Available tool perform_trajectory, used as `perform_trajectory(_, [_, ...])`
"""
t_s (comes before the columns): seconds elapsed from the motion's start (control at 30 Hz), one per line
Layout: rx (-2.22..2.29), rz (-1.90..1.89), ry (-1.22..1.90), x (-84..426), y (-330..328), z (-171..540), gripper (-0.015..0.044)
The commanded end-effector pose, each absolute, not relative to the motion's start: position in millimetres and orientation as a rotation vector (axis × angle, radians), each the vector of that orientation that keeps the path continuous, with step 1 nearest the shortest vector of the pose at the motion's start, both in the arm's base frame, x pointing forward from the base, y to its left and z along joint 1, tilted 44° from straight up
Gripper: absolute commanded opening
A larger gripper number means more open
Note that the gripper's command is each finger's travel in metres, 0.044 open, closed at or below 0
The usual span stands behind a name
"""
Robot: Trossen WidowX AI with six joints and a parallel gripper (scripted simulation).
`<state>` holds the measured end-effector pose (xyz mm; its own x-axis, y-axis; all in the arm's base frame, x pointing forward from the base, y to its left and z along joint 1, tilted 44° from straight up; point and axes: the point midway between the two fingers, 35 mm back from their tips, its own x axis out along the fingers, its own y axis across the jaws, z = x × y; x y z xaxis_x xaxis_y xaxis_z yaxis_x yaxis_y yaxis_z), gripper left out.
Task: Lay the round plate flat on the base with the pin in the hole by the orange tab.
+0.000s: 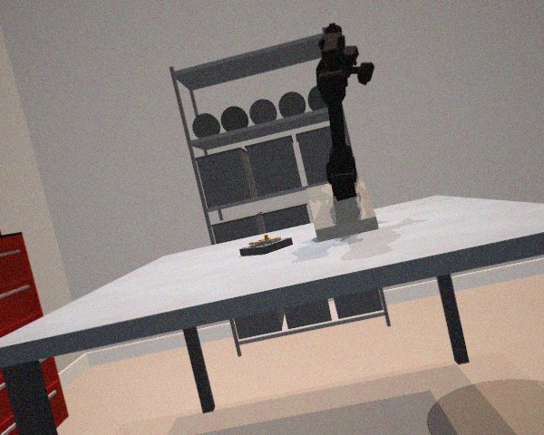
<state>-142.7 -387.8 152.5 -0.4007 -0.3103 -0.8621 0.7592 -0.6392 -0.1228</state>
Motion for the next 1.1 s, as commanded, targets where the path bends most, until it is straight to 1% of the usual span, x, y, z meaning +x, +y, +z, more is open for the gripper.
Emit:
perform_trajectory(0.0, [1.126, -2.059, 0.685, -139, -389, 151, 0.0374])
perform_trajectory(0.07, [1.115, -1.938, 0.742, -105, -393, 142, 0.0321])
perform_trajectory(0.23, [1.059, -1.522, 0.921, 9, -386, 112, 0.0190])
perform_trajectory(0.3, [1.024, -1.477, 0.948, 21, -383, 111, 0.0137])
perform_trajectory(0.47, [0.934, -1.049, 1.099, 127, -336, 86, 0.0006])
perform_trajectory(0.5, [0.915, -0.961, 1.126, 146, -322, 81, 0.0000])
perform_trajectory(0.53, [0.912, -0.947, 1.130, 149, -320, 81, 0.0000])
perform_trajectory(0.6, [0.890, -0.836, 1.162, 172, -300, 75, 0.0000])
perform_trajectory(0.77, [0.806, -0.415, 1.271, 240, -212, 58, 0.0000])
perform_trajectory(0.83, [0.796, -0.364, 1.283, 246, -200, 57, 0.0000])
perform_trajectory(1.03, [0.707, 0.088, 1.377, 278, -87, 48, 0.0000])
perform_trajectory(1.07, [0.705, 0.100, 1.379, 278, -84, 47, 0.0000])
